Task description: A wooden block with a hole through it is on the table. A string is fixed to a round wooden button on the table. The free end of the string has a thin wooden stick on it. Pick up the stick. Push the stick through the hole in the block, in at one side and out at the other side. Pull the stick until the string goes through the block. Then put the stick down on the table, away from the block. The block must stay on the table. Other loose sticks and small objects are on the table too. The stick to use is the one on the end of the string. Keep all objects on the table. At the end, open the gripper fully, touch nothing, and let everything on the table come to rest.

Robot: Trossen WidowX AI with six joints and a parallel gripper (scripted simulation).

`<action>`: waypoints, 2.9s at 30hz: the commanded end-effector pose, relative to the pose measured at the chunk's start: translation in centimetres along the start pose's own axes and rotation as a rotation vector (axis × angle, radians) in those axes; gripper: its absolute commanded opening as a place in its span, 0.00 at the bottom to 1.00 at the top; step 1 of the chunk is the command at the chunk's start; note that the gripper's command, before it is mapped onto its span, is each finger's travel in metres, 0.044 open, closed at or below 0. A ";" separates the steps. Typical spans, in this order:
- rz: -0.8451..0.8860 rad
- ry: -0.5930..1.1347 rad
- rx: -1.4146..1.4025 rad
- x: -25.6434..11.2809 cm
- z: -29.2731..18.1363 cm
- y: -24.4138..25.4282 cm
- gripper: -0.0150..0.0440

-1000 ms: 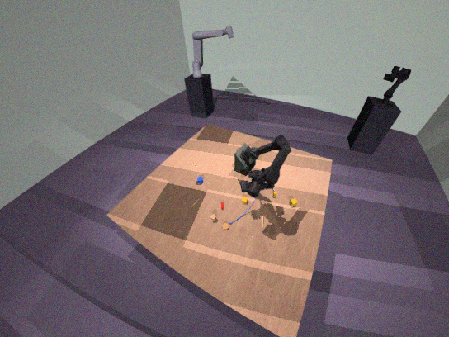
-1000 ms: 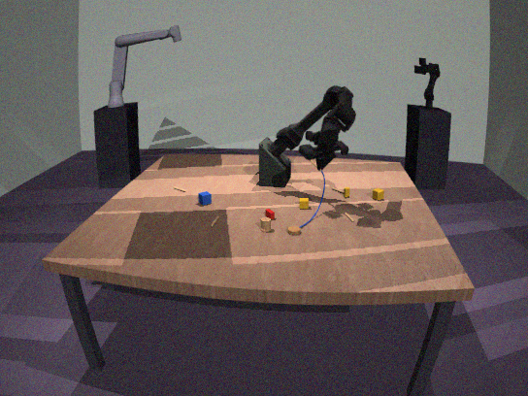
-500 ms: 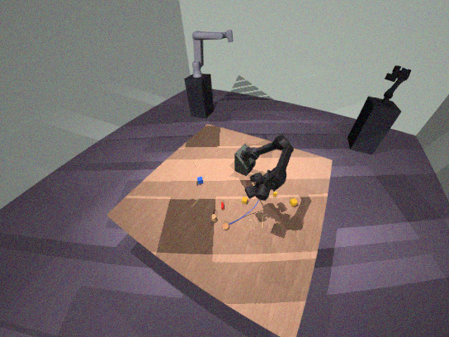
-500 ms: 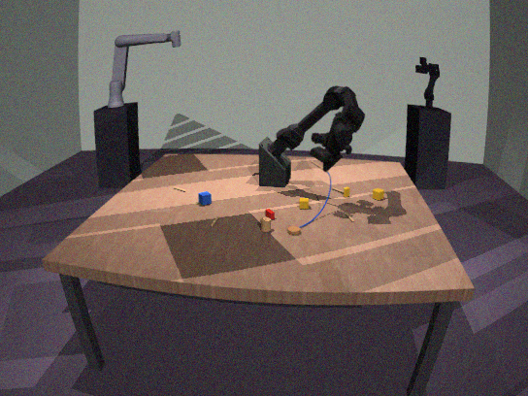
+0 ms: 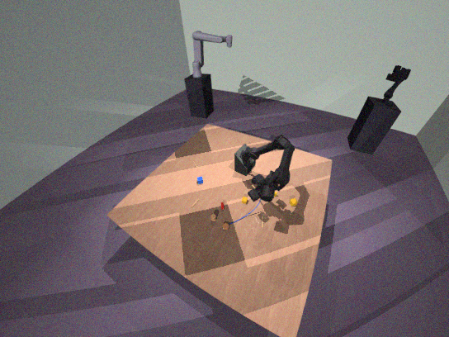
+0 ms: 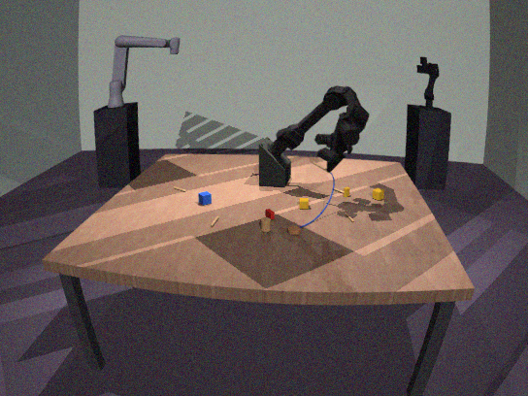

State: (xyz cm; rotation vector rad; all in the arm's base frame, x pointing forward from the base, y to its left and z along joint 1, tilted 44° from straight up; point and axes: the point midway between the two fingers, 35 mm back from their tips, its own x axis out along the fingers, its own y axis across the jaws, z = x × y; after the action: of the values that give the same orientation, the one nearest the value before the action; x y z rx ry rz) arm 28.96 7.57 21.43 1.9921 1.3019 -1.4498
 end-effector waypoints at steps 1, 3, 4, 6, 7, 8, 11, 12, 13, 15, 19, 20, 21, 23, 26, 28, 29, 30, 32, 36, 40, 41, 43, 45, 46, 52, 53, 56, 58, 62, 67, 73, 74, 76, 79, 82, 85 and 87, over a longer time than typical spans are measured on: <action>0.039 0.006 -0.091 -0.6 -0.8 0.0 0.25; 0.053 0.006 -0.133 -0.7 -1.2 0.0 0.25; 0.060 0.006 -0.154 -0.8 -1.3 0.0 0.25; 0.072 0.006 -0.191 -0.9 -1.7 -0.1 0.25; 0.076 0.006 -0.201 -0.9 -1.7 -0.1 0.25; 0.077 0.006 -0.205 -0.9 -1.8 -0.1 0.25; 0.077 0.006 -0.205 -0.9 -1.8 -0.1 0.25; 0.077 0.006 -0.205 -0.9 -1.8 -0.1 0.25; 0.077 0.006 -0.205 -0.9 -1.8 -0.1 0.25; 0.081 0.006 -0.219 -1.0 -1.9 -0.1 0.25; 0.107 0.007 -0.299 -1.2 -2.5 0.0 0.25; 0.114 0.008 -0.321 -1.2 -2.6 0.0 0.25; 0.121 0.008 -0.342 -1.3 -2.8 0.1 0.25; 0.135 0.008 -0.384 -1.4 -3.1 0.1 0.25; 0.156 0.008 -0.447 -1.6 -3.6 0.1 0.25; 0.170 0.007 -0.489 -1.7 -3.9 0.1 0.25; 0.177 0.007 -0.510 -1.7 -4.1 0.2 0.25; 0.183 0.007 -0.527 -1.8 -4.2 0.2 0.25; 0.188 0.006 -0.540 -1.8 -4.3 0.2 0.25; 0.188 0.006 -0.540 -1.8 -4.3 0.2 0.25; 0.178 0.005 -0.527 -1.6 -4.2 0.2 0.25; 0.175 0.004 -0.522 -1.6 -4.1 0.1 0.25; 0.173 0.004 -0.519 -1.5 -4.1 0.1 0.25; 0.172 0.007 -0.519 -1.5 -4.1 0.2 0.25; 0.171 0.011 -0.520 -1.4 -4.2 0.2 0.25; 0.166 0.037 -0.522 -0.7 -4.4 0.5 0.25; 0.165 0.042 -0.523 -0.6 -4.4 0.5 0.25; 0.162 0.055 -0.525 -0.2 -4.5 0.7 0.25; 0.160 0.064 -0.527 0.0 -4.6 0.8 0.25; 0.157 0.083 -0.530 0.5 -4.7 0.9 0.25; 0.152 0.106 -0.534 1.1 -4.9 1.1 0.25; 0.146 0.134 -0.539 1.8 -5.0 1.4 0.25; 0.145 0.139 -0.539 1.9 -5.0 1.4 0.25; 0.142 0.149 -0.540 2.2 -5.1 1.5 0.25; 0.139 0.164 -0.542 2.6 -5.1 1.6 0.25; 0.135 0.179 -0.544 2.9 -5.2 1.7 0.25; 0.131 0.194 -0.546 3.3 -5.3 1.8 0.25; 0.129 0.205 -0.547 3.5 -5.3 1.8 0.25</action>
State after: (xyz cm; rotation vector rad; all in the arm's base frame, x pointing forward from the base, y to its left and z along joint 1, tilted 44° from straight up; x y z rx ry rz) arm 33.58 11.93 20.73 1.8209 1.4135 -0.7352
